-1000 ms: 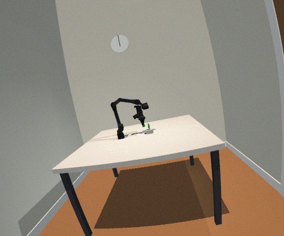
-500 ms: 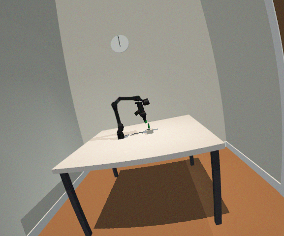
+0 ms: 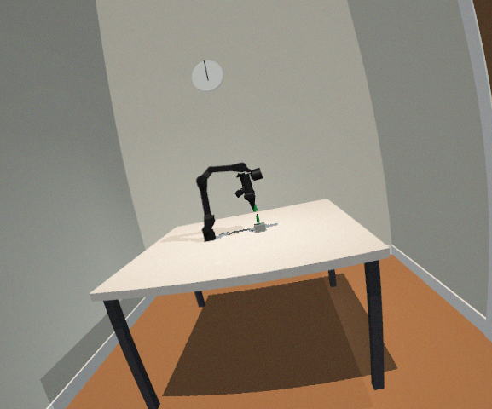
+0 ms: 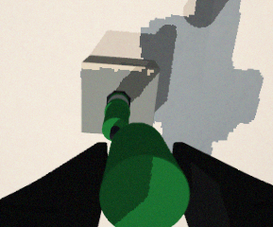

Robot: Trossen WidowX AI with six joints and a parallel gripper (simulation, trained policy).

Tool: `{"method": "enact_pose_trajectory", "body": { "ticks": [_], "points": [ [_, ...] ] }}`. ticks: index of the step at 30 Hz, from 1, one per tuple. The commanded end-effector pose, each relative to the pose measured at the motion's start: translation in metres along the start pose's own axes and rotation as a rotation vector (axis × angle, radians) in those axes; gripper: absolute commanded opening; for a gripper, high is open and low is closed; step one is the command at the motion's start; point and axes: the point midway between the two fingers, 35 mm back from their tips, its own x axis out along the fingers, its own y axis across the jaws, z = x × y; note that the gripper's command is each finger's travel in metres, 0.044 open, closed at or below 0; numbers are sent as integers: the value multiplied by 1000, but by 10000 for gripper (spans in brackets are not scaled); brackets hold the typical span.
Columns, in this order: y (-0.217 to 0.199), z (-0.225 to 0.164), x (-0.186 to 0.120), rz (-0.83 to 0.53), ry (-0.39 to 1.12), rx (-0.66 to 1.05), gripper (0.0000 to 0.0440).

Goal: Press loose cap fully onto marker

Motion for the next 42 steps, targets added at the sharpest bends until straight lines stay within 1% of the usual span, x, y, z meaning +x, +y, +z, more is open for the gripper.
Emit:
{"method": "enact_pose_trajectory", "body": {
  "ticks": [1,26,42],
  "points": [
    [11,-5,-1,9,-23,27,0],
    [12,-8,24,-21,-136,72,0],
    [13,-3,62,-47,-192,63,0]
  ]
}}
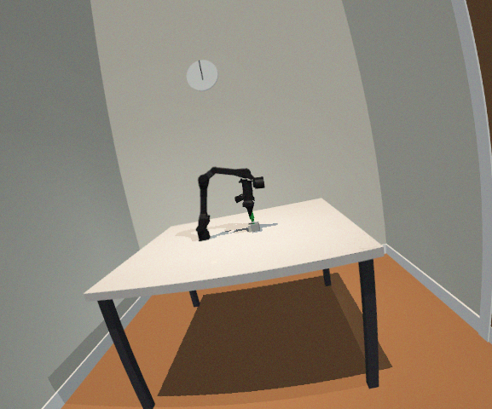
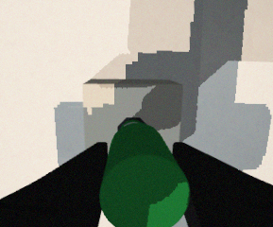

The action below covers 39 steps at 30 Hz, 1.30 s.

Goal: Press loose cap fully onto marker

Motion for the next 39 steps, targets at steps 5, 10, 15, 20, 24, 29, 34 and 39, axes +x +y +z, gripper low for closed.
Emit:
{"method": "enact_pose_trajectory", "body": {
  "ticks": [5,10,15,20,24,29,34,39],
  "points": [
    [0,3,25,-9,-42,-4,28],
    [-1,10,32,-14,-68,-5,70],
    [-1,12,32,-16,-74,-4,97],
    [-2,12,33,-17,-76,-4,124],
    [-2,13,33,-18,-78,-4,145],
    [-3,20,32,-29,-95,-3,185],
    [-6,27,28,-44,-94,-2,302],
    [-8,31,26,-55,-75,-4,433]
  ]
}}
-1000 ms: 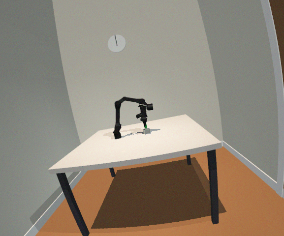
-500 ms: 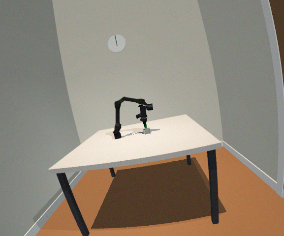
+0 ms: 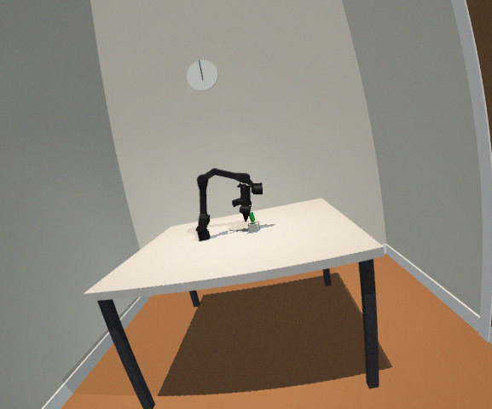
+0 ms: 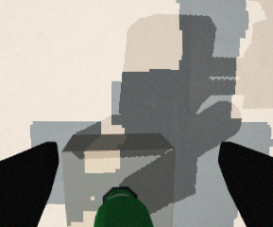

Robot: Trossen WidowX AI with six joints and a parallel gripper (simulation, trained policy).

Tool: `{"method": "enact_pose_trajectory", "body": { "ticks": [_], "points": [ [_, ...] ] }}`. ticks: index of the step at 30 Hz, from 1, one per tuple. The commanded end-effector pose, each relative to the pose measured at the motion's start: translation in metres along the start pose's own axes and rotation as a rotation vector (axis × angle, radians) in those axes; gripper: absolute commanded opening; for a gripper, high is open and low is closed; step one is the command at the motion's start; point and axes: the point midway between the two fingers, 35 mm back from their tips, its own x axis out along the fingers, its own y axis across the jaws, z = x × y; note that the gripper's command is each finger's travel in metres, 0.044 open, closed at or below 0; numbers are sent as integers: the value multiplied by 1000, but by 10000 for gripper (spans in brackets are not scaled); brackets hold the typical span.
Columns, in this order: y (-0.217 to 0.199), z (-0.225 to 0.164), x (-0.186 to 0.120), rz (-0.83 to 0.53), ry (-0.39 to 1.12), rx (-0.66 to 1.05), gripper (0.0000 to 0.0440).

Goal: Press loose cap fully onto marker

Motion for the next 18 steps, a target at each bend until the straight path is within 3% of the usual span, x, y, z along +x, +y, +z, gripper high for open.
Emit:
{"method": "enact_pose_trajectory", "body": {
  "ticks": [1,18],
  "points": [
    [-2,5,-2,-15,20,-7,440],
    [-9,1,-53,-53,204,-15,440]
  ]
}}
